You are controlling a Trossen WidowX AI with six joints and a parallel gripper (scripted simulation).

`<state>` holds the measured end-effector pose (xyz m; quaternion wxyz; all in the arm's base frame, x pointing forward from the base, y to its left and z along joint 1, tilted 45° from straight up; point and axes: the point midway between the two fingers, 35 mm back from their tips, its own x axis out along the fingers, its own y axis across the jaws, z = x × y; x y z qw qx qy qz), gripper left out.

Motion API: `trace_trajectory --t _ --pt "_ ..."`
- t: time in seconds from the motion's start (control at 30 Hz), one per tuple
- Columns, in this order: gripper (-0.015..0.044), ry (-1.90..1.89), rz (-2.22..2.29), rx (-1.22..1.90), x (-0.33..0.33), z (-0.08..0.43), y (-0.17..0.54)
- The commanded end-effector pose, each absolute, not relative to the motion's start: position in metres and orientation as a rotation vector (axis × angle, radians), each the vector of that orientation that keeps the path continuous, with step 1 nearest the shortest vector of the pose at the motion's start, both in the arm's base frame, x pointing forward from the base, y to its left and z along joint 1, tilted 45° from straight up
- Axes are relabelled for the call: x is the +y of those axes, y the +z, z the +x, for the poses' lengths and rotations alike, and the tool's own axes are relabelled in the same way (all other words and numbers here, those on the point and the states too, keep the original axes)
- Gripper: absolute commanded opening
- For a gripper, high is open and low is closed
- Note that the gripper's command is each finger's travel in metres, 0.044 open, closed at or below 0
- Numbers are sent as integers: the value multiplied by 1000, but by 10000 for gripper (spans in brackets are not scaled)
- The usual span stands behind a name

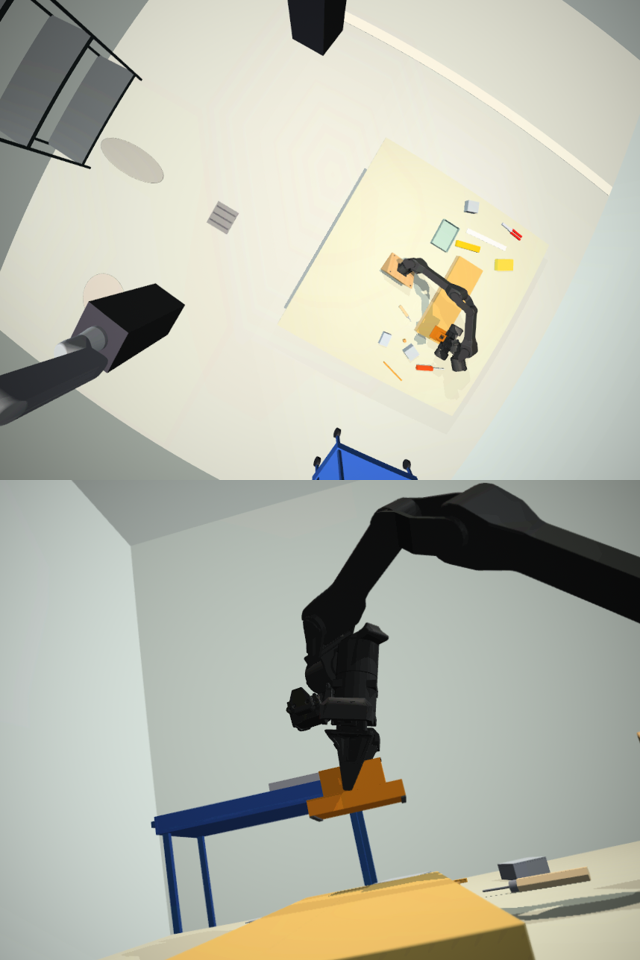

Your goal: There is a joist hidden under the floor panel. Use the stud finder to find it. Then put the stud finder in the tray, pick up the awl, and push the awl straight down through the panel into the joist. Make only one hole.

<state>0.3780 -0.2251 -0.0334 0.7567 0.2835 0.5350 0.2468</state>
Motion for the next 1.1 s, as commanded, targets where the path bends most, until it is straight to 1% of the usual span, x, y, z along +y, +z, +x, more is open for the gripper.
trace_trajectory --t 0.0,0.57,1.07 --pt "0 543 598 1159 -225 380 -25" --pt "0 700 381 1084 -147 407 64" --pt "0 852 193 991 -66 402 137"
